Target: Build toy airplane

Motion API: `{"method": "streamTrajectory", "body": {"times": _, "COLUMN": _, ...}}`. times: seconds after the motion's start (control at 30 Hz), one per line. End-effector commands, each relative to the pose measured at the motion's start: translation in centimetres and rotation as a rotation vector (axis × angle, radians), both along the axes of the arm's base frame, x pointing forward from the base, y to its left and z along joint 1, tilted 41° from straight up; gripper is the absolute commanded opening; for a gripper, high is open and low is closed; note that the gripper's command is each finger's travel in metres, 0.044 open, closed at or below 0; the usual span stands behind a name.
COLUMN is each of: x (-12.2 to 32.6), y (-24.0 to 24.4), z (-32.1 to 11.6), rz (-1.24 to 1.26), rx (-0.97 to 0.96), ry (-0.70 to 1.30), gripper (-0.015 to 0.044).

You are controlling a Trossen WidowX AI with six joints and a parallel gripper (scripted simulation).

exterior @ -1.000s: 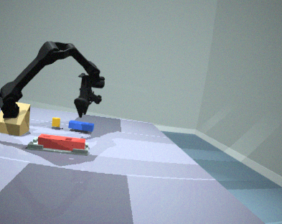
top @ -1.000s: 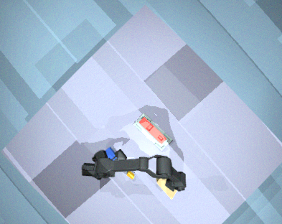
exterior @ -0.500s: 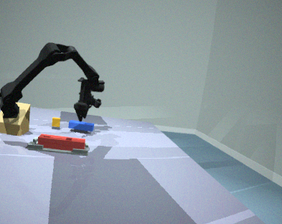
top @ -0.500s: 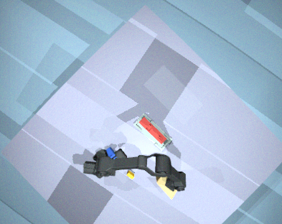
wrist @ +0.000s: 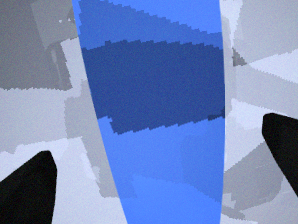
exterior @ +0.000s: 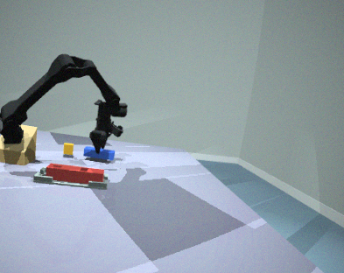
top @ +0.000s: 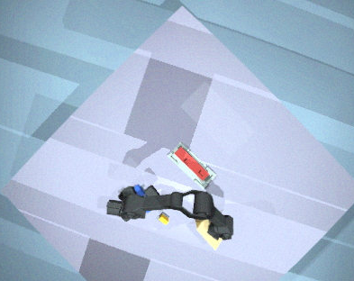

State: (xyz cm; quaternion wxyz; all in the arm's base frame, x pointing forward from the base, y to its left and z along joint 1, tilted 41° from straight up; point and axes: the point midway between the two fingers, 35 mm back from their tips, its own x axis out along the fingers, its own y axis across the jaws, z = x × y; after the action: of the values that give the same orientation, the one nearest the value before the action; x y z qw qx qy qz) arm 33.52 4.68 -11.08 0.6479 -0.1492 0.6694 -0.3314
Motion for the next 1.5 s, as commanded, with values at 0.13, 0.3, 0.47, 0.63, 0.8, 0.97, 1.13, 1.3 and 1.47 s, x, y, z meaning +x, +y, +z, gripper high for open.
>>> {"method": "streamTrajectory", "body": {"times": 0.13, "x": -0.5, "y": -1.1, "z": -1.3, "rz": 0.003, "rx": -0.009, "ry": 0.014, "gripper": 0.0440}}
{"method": "streamTrajectory", "body": {"times": 0.3, "x": -0.5, "y": -1.2, "z": -1.4, "rz": 0.003, "rx": -0.009, "ry": 0.014, "gripper": 0.0387}}
{"method": "streamTrajectory", "body": {"times": 0.47, "x": -0.5, "y": -1.2, "z": -1.4, "rz": 0.003, "rx": -0.009, "ry": 0.014, "gripper": 0.0256}}
{"method": "streamTrajectory", "body": {"times": 0.63, "x": -0.5, "y": -1.2, "z": -1.4, "rz": 0.003, "rx": -0.009, "ry": 0.014, "gripper": 0.0164}}
{"method": "streamTrajectory", "body": {"times": 0.8, "x": -0.5, "y": -1.2, "z": -1.4, "rz": 0.003, "rx": -0.009, "ry": 0.014, "gripper": 0.0111}}
{"method": "streamTrajectory", "body": {"times": 0.97, "x": -0.1, "y": -0.5, "z": -0.7, "rz": 0.014, "rx": 0.001, "ry": 0.007, "gripper": 0.0000}}
{"method": "streamTrajectory", "body": {"times": 1.13, "x": 0.3, "y": 0.4, "z": 0.1, "rz": 0.022, "rx": 0.009, "ry": 0.002, "gripper": 0.0000}}
{"method": "streamTrajectory", "body": {"times": 1.3, "x": 0.6, "y": 1.4, "z": 1.2, "rz": 0.020, "rx": 0.008, "ry": 0.004, "gripper": 0.0000}}
{"method": "streamTrajectory", "body": {"times": 1.47, "x": 0.9, "y": 2.4, "z": 2.3, "rz": 0.017, "rx": 0.007, "ry": 0.006, "gripper": 0.0000}}
